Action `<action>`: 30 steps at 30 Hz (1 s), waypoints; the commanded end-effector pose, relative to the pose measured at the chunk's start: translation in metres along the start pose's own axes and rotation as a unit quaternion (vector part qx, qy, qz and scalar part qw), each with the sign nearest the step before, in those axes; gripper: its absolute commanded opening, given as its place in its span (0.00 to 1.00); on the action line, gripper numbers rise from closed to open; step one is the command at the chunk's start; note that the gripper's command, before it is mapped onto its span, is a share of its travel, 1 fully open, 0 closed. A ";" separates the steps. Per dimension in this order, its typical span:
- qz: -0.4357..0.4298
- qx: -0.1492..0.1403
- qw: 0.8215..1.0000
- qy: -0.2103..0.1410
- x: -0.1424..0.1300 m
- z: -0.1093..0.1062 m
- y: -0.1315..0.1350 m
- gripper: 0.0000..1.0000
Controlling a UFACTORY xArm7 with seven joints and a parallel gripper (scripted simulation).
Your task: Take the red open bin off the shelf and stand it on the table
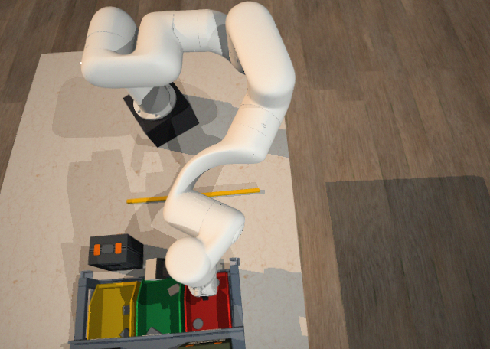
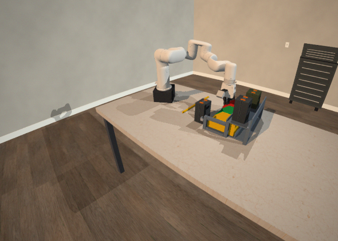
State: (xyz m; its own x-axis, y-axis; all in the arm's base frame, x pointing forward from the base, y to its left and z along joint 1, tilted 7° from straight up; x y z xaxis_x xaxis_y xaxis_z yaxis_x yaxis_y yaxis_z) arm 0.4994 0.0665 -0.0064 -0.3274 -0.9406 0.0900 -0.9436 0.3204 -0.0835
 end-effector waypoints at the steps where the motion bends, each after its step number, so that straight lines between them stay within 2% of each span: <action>1: 0.000 0.001 1.000 -0.001 0.000 -0.005 -0.001 0.00; 8: 0.000 0.001 1.000 -0.001 0.000 -0.005 -0.001 0.00; 13: 0.000 0.002 1.000 -0.001 0.006 -0.004 0.028 0.00; 25: 0.000 0.002 1.000 -0.001 0.006 -0.004 0.028 0.00; 30: 0.000 0.001 1.000 -0.001 0.013 -0.004 0.057 0.00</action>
State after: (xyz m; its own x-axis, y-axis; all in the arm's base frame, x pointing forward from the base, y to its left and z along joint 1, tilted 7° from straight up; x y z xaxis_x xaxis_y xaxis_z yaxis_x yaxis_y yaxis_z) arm 0.4624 0.0700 -0.0063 -0.3279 -0.9403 0.0908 -0.9435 0.3211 -0.0826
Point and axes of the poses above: the point where the finger pads meet when closed, its own z axis out along the fingers, its own y axis across the jaws, x = y × z, the point moved 2 cm from there along -z, back along the fingers, and after that the axes turned 13 degrees about z, right-handed, at the moved point
